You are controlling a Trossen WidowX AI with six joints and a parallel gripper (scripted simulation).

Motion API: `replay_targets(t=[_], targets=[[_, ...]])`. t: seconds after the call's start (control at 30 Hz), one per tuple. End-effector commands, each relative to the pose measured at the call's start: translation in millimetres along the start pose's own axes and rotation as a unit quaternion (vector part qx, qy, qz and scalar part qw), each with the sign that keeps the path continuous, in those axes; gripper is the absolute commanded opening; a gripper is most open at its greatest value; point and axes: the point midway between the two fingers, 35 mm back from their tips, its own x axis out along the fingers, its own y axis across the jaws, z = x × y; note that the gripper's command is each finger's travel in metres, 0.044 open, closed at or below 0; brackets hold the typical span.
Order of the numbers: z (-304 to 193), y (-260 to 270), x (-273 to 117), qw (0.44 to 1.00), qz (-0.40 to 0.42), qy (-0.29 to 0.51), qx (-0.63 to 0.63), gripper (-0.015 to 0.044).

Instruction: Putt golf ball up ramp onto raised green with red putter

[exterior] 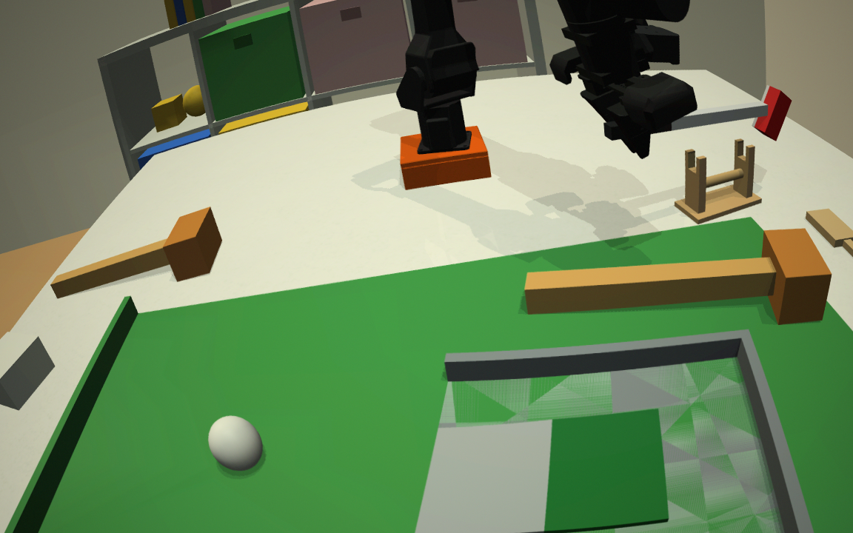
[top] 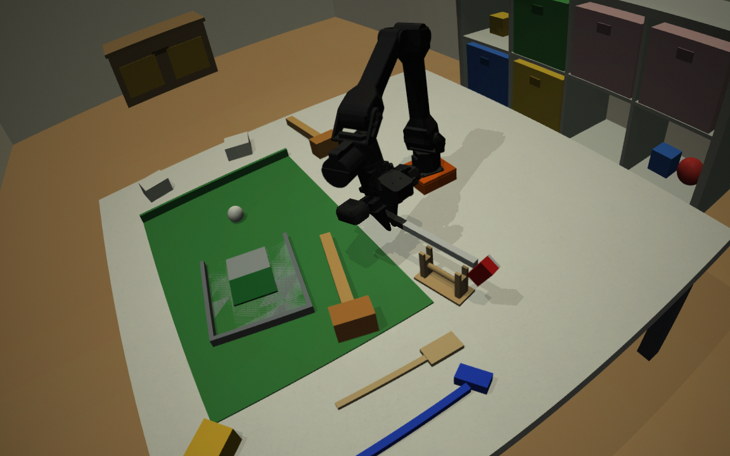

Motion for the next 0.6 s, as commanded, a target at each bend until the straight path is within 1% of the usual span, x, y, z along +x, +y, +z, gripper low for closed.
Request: replay_targets(t=[0.0, 0.1, 0.2, 0.23, 0.27, 0.57], targets=[[9.0, 1.7, -30.8, 1.000, -0.006, -0.007, -0.003, 0.0000], [10.8, 3.3, -39.7, 1.000, -0.006, -0.007, -0.003, 0.0000], [10.8, 3.3, -39.7, 1.000, -0.006, -0.007, -0.003, 0.0000], [7.0, 1.4, -31.8, 1.000, -0.005, -0.002, 0.001, 0.0000], [4.6, 0.1, -32.6, 1.000, -0.006, -0.001, 0.009, 0.0000], [-40.1, -20.5, -47.6, 0.990, -0.029, 0.016, 0.136, 0.0000]])
